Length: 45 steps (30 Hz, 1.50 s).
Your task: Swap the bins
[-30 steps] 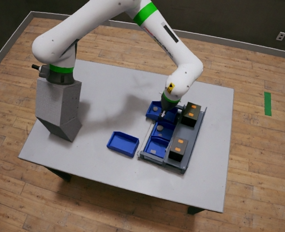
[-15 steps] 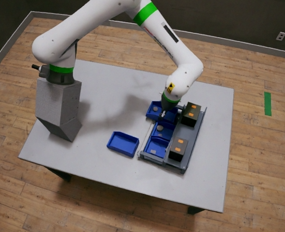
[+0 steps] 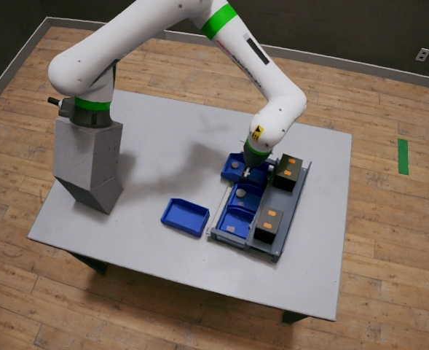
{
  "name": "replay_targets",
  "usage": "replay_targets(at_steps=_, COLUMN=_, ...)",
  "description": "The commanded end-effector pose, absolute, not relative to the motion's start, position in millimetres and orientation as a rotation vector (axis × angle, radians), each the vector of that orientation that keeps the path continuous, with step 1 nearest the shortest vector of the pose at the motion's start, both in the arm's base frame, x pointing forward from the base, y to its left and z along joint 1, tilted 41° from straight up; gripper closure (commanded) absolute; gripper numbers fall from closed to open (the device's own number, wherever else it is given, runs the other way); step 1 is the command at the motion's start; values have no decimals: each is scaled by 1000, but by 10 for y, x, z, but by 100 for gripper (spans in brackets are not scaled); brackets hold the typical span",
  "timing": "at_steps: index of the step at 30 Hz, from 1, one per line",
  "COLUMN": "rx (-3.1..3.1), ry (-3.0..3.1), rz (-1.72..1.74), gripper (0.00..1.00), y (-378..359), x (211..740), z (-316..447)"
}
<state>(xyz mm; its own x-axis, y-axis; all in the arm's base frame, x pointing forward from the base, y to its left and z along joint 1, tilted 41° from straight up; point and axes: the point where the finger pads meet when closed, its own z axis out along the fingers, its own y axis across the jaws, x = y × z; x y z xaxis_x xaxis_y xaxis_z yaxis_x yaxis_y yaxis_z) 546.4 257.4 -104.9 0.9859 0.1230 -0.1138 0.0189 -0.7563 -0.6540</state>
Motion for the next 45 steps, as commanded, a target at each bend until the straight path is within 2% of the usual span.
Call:
replay_targets(at_steps=1, rx=-2424, ry=-97, rz=190, gripper=90, y=2568, x=5485, z=-1043)
replay_targets(at_steps=45, rx=-2425, ry=-88, rz=166, gripper=90, y=2579, x=5602, z=-1052)
